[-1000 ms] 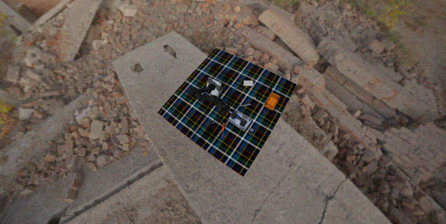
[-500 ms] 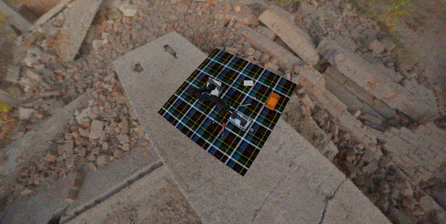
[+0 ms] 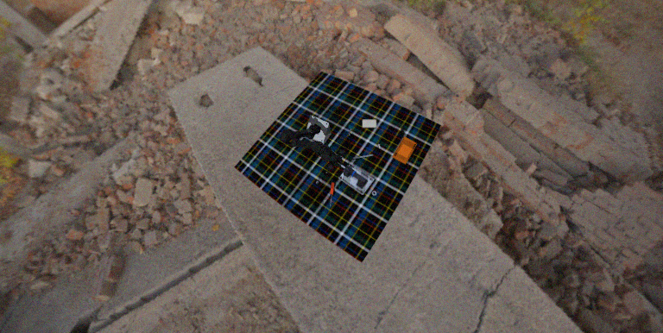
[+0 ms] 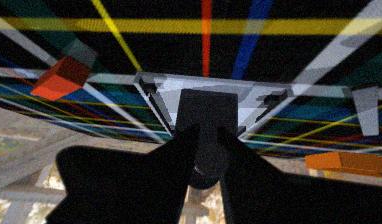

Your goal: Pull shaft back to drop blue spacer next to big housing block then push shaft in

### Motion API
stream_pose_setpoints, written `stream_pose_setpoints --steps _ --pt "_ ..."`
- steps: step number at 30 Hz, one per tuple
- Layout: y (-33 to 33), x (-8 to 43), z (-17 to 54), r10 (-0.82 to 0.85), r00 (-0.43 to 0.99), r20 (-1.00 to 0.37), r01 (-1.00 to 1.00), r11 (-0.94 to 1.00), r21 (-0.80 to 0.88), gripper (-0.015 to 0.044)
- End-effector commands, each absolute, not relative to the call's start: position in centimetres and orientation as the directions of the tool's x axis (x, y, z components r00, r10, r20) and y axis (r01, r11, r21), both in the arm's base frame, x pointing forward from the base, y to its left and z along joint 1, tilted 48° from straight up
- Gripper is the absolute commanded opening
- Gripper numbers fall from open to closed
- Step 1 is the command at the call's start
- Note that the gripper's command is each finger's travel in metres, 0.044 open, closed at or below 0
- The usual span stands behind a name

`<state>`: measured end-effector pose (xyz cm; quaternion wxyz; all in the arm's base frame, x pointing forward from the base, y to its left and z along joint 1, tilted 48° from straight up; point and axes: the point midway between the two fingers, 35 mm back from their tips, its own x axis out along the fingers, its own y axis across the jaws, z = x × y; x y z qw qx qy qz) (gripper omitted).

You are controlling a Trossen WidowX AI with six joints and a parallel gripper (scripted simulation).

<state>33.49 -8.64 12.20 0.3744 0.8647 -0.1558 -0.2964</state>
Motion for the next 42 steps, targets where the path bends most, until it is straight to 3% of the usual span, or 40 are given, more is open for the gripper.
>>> stream_pose_setpoints --steps 1,42 --pt "-8.67 33.36 12.27 -0.493 0.775 -0.394 -0.047 -0.668 0.743 0.0000" --pt "-8.70 32.87 12.22 -0.493 0.775 -0.394 -0.047 -0.668 0.743 0.0000"
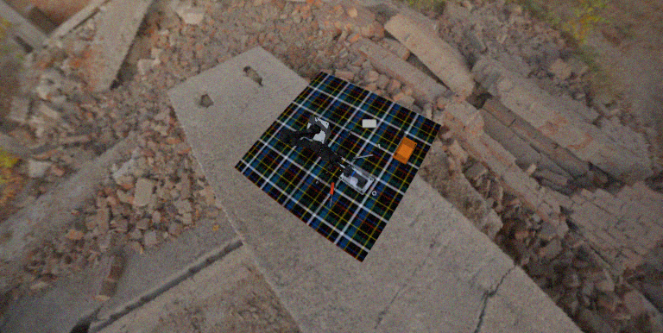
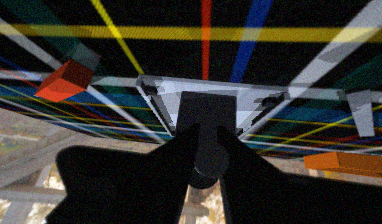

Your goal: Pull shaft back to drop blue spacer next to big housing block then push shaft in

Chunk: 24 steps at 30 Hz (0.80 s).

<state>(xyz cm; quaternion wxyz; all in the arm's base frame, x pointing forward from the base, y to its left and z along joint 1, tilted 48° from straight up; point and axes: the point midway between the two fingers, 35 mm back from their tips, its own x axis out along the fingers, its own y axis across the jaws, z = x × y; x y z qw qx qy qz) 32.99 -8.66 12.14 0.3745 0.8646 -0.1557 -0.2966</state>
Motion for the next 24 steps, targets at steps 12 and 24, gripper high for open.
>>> stream_pose_setpoints --steps 12,24 --pt "-8.70 32.72 12.20 -0.493 0.775 -0.395 -0.047 -0.668 0.743 0.0000" --pt "-8.71 32.58 12.19 -0.494 0.775 -0.395 -0.047 -0.668 0.743 0.0000"
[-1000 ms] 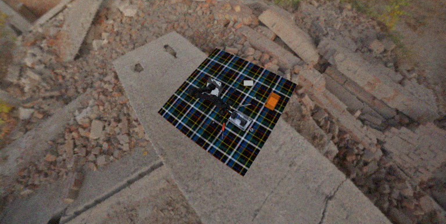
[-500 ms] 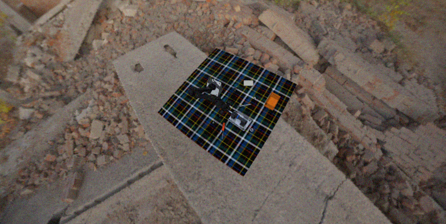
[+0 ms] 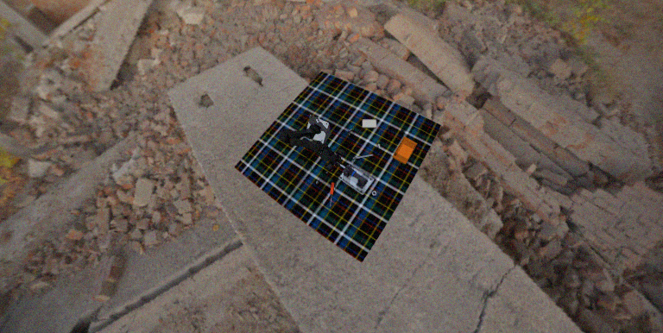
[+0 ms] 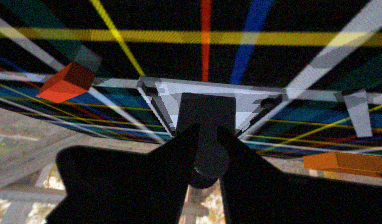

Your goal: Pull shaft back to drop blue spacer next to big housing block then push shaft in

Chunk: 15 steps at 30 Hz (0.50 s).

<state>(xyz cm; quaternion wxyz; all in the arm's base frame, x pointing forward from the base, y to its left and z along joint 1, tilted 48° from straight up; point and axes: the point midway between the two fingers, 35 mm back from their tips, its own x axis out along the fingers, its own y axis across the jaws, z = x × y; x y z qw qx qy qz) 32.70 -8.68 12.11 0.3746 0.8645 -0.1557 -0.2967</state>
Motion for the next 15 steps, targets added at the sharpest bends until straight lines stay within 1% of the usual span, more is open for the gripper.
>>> stream_pose_setpoints --steps 1,15 --pt "-8.71 32.57 12.19 -0.494 0.775 -0.395 -0.047 -0.668 0.743 0.0000" --pt "-8.72 32.40 12.17 -0.494 0.775 -0.395 -0.047 -0.668 0.743 0.0000"
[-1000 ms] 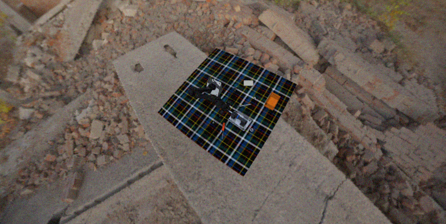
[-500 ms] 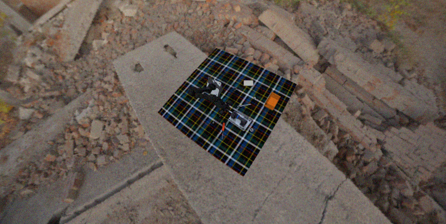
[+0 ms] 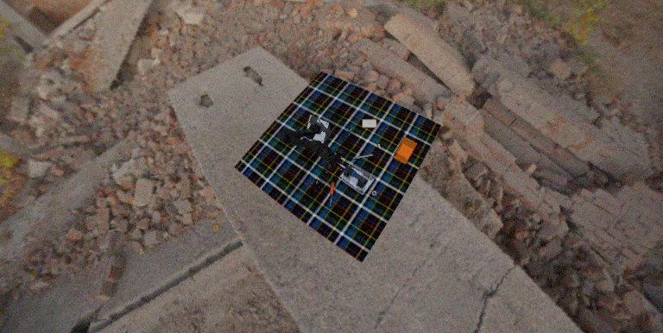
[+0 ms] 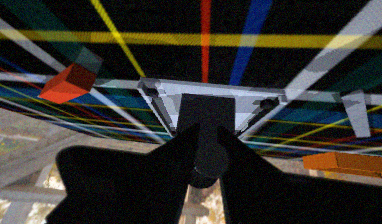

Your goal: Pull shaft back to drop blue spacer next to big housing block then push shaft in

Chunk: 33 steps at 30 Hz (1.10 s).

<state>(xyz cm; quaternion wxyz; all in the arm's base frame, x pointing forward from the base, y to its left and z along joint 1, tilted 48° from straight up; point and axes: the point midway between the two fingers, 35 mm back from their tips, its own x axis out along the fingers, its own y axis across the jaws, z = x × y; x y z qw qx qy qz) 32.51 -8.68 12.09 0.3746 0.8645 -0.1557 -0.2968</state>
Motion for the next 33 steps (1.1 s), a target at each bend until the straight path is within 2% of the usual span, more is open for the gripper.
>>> stream_pose_setpoints --steps 1,33 --pt "-8.72 32.39 12.17 -0.494 0.775 -0.395 -0.047 -0.668 0.743 0.0000" --pt "-8.73 32.00 12.12 -0.494 0.775 -0.395 -0.047 -0.668 0.743 0.0000"
